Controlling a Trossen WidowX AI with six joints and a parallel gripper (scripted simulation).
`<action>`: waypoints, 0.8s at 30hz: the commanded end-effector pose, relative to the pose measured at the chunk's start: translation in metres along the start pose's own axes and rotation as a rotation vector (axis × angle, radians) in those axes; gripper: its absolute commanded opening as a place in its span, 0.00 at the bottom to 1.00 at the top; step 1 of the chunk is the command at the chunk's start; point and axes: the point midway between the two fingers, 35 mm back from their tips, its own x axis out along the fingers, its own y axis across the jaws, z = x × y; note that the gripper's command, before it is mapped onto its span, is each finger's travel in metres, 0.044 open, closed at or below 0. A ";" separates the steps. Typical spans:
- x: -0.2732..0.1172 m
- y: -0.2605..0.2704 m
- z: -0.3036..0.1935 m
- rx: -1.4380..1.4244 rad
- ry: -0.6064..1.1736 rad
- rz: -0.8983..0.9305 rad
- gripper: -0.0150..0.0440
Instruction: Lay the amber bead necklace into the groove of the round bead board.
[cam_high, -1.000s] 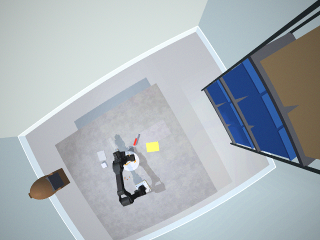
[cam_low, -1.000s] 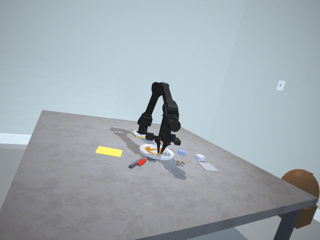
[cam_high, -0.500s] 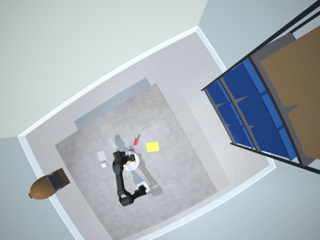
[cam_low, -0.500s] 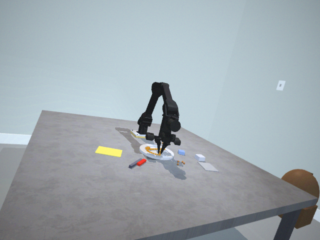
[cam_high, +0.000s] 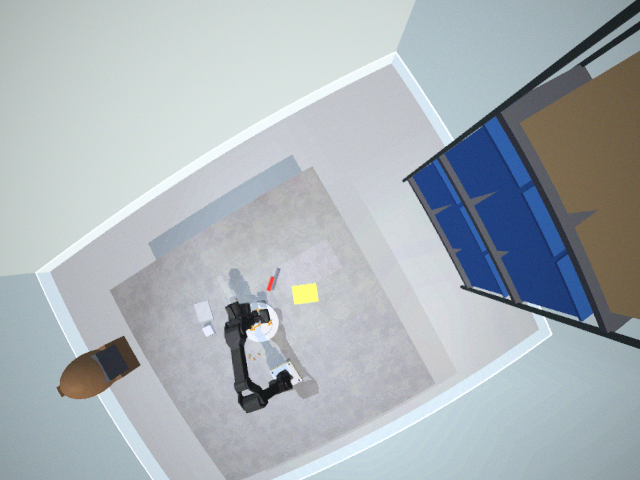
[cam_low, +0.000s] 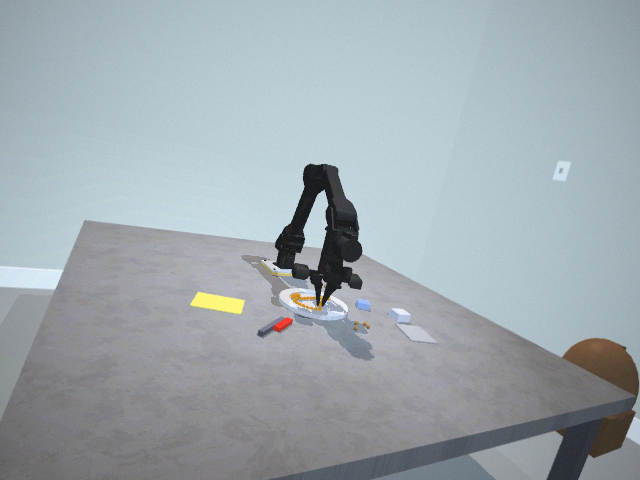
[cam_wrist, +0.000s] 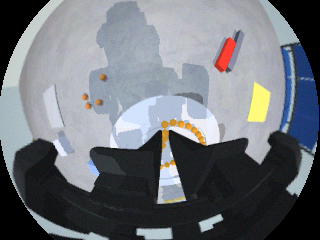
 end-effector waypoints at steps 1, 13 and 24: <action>-0.002 0.006 0.005 -0.002 -0.005 0.000 0.25; 0.005 0.012 0.009 -0.002 -0.005 0.000 0.25; 0.003 0.012 0.009 -0.005 -0.007 0.003 0.61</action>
